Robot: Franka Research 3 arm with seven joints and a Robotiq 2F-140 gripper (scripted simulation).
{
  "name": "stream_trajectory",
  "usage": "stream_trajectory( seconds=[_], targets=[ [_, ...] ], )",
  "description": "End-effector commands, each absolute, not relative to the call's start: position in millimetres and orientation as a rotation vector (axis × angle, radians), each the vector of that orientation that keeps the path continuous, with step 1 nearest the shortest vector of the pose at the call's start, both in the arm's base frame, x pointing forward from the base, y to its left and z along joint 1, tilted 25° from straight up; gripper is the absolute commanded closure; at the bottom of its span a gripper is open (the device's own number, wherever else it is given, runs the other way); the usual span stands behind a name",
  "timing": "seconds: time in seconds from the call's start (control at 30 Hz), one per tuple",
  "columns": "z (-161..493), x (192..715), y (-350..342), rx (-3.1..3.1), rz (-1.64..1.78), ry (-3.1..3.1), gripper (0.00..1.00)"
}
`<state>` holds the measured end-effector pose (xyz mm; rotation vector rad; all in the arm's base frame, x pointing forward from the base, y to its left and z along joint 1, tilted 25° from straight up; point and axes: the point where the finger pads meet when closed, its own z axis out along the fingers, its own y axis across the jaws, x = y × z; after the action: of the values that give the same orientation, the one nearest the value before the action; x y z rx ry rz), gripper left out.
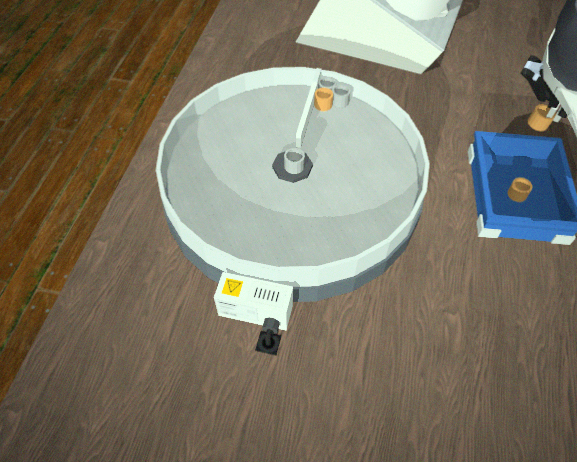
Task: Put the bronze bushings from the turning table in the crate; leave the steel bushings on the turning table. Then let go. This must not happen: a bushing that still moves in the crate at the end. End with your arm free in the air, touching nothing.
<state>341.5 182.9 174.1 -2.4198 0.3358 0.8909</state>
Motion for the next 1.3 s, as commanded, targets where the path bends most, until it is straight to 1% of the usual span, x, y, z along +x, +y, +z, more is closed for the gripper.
stream_trajectory(
  seconds=[0.0, 0.17, 0.53, 1.27],
  targets=[
    [174.9, 341.9, 185.0, -2.419, 0.892, 0.338, 1.0],
    [168.9, 342.4, 187.7, -2.419, 0.892, 0.338, 1.0],
    [120.6, 346.7, 209.8, -2.419, 0.892, 0.338, 1.0],
    [118.8, 346.8, 210.6, -2.419, 0.892, 0.338, 1.0]
  ],
)
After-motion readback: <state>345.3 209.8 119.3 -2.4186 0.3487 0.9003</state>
